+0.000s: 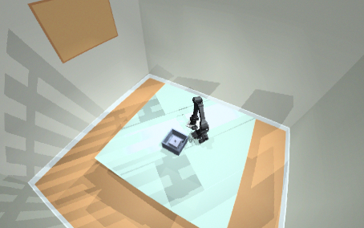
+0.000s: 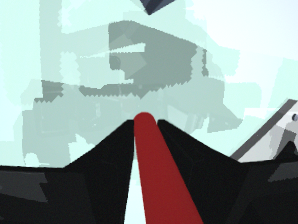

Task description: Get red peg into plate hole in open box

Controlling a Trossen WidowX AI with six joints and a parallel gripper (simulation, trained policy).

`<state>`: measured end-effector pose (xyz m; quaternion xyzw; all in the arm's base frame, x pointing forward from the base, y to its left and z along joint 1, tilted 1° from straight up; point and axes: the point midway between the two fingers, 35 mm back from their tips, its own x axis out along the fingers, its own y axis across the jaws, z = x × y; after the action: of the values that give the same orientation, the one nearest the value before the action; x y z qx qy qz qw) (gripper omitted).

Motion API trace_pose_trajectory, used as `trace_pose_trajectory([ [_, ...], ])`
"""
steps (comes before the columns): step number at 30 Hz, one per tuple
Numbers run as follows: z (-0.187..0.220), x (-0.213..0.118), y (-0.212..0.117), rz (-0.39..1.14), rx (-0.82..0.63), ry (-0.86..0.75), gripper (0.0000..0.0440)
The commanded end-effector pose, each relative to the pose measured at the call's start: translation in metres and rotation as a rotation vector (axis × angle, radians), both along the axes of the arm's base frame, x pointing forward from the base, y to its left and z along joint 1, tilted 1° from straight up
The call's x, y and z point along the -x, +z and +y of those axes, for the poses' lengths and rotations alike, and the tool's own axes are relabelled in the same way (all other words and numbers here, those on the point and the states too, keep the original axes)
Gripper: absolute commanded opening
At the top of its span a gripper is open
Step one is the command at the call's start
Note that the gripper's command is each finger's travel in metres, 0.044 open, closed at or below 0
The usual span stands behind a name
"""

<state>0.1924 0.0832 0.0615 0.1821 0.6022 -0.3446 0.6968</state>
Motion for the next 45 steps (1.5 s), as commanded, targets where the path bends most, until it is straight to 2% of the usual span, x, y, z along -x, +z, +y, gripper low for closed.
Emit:
trace_pose_trajectory([
  [1, -0.006, -0.007, 0.019, -0.041, 0.011, 0.003, 0.0],
  [9, -0.026, -0.025, 0.064, -0.137, 0.039, -0.056, 0.0001],
  [20, -0.066, -0.052, 0.089, -0.237, 0.076, -0.192, 0.0],
  [32, -0.115, -0.081, 0.087, -0.283, 0.11, -0.28, 0.0],
  [45, -0.156, -0.105, 0.067, -0.269, 0.098, -0.251, 0.0001],
])
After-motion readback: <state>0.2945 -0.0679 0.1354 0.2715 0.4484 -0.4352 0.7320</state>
